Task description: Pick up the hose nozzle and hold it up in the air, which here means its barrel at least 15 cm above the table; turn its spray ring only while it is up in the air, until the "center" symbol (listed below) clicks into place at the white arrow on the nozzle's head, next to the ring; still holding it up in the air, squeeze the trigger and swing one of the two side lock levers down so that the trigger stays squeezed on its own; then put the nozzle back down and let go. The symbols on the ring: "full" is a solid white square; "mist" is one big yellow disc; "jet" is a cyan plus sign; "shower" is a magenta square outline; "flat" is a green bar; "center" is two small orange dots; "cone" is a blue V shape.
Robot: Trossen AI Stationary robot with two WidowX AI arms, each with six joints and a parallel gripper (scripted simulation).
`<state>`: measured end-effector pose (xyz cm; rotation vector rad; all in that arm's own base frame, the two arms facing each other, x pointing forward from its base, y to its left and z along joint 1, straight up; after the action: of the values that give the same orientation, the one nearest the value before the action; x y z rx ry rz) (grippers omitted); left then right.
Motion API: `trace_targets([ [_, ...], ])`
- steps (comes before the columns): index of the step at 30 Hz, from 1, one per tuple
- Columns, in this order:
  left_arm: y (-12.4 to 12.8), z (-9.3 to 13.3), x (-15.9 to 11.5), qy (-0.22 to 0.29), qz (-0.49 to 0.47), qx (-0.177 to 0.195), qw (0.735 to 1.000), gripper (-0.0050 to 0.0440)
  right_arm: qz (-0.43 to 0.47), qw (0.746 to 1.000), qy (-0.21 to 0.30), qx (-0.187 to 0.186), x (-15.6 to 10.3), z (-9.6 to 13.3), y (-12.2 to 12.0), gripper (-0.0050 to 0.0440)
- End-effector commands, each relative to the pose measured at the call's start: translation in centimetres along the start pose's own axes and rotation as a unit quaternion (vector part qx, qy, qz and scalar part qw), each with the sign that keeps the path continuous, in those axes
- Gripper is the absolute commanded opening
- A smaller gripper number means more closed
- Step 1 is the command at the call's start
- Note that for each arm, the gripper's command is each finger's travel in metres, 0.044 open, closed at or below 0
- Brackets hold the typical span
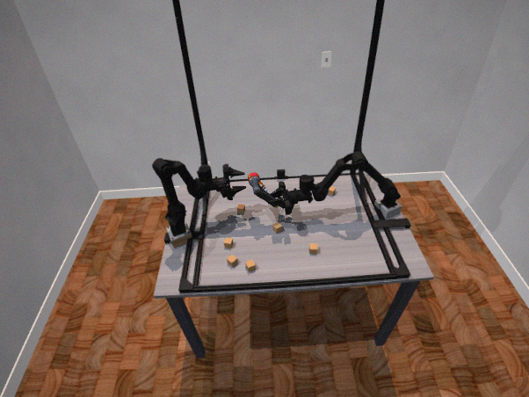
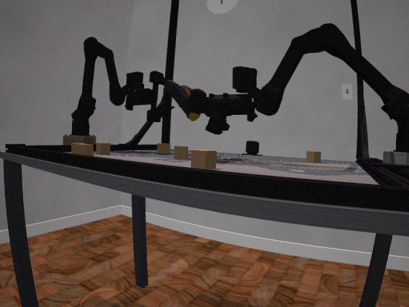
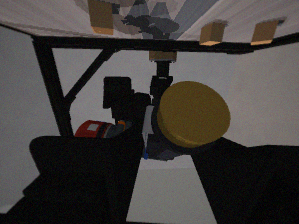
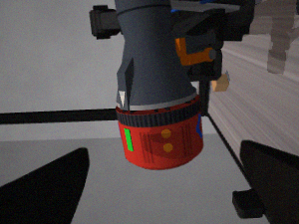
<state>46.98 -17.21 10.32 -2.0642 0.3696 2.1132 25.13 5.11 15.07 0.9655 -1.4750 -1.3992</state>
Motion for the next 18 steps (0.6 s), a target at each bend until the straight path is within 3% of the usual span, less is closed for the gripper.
trace_targets([
  [1, 0.0, 0.0, -0.2, 0.007, 0.004, 0.000, 1.000, 0.0000, -0.003, 1.000, 0.001, 0.000, -0.1, -0.8, 0.0, 0.0400],
  [18, 0.0, 0.0, -0.2, 0.007, 0.004, 0.000, 1.000, 0.0000, -0.003, 1.000, 0.001, 0.000, -0.2, -3.2, 0.1, 0.0400],
])
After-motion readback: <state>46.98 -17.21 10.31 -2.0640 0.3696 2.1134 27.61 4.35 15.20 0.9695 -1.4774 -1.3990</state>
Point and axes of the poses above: on each arm, the point midway between the two fingers, 35 mm back from their tips, its own z axis back along the fingers, its own y axis across the jaws, x = y × z, the point moved 10 cm from there along z, back along the fingers, and after that the axes turned 4 degrees about z, right-handed, at the moved point
